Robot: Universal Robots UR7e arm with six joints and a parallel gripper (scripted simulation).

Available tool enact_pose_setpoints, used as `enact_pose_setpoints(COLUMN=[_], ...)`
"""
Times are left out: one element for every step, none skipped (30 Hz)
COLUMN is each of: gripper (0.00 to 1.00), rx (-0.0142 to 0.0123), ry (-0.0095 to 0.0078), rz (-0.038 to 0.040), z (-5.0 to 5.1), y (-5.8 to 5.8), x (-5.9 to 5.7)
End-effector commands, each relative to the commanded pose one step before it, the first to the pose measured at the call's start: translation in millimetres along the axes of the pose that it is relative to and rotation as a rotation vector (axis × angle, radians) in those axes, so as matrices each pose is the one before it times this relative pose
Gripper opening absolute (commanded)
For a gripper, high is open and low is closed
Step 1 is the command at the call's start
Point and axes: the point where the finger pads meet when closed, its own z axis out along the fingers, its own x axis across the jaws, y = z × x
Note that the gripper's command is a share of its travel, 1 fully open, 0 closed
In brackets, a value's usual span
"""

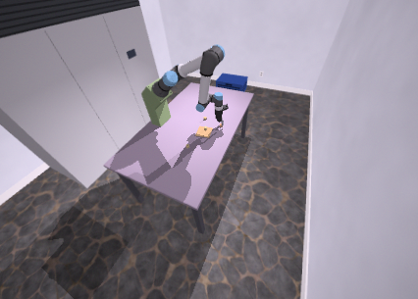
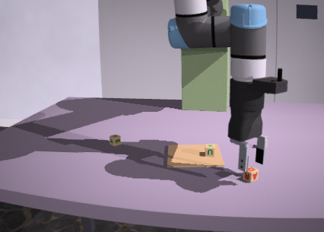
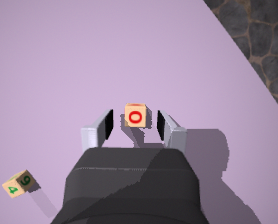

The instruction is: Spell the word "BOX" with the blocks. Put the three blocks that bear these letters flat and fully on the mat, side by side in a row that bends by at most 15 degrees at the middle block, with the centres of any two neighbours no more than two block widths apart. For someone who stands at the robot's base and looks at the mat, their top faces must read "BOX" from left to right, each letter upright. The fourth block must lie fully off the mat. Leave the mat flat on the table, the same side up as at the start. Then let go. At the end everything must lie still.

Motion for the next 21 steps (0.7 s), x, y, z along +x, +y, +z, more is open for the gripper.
enact_pose_setpoints(gripper=[1.0, 1.0, 1.0, 1.0, 1.0, 1.0, 1.0, 1.0, 1.0, 1.0, 1.0, 1.0, 1.0, 1.0, 1.0, 1.0, 1.0, 1.0, 1.0, 1.0, 1.0], rx=[0.00114, 0.0, 0.0, 0.0, 0.0, 0.0, 0.0, 0.0, 0.0, 0.0, 0.0, 0.0, 0.0, 0.0, 0.0, 0.0, 0.0, 0.0, 0.0, 0.0, 0.0], ry=[0.00077, 0.0, 0.0, 0.0, 0.0, 0.0, 0.0, 0.0, 0.0, 0.0, 0.0, 0.0, 0.0, 0.0, 0.0, 0.0, 0.0, 0.0, 0.0, 0.0, 0.0], rz=[-0.00009, 0.0, 0.0, 0.0, 0.0, 0.0, 0.0, 0.0, 0.0, 0.0, 0.0, 0.0, 0.0, 0.0, 0.0, 0.0, 0.0, 0.0, 0.0, 0.0, 0.0], z=[-0.47, 0.0, 0.0, 0.0, 0.0, 0.0, 0.0, 0.0, 0.01, 0.07, 0.19, 0.34, 0.52, 0.71, 0.91, 1.12, 1.31, 1.49, 1.65, 1.79, 1.9], y=[-0.47, 0.0, 0.0, 0.0, 0.0, 0.0, 0.0, 0.0, 0.0, 0.0, 0.0, 0.0, 0.0, 0.0, 0.0, 0.0, 0.0, 0.0, 0.0, 0.0, 0.0], x=[0.23, 0.0, 0.0, 0.0, 0.0, 0.0, 0.0, 0.0, 0.0, 0.0, 0.0, 0.0, 0.0, 0.0, 0.0, 0.0, 0.0, 0.0, 0.0, 0.0, 0.0])
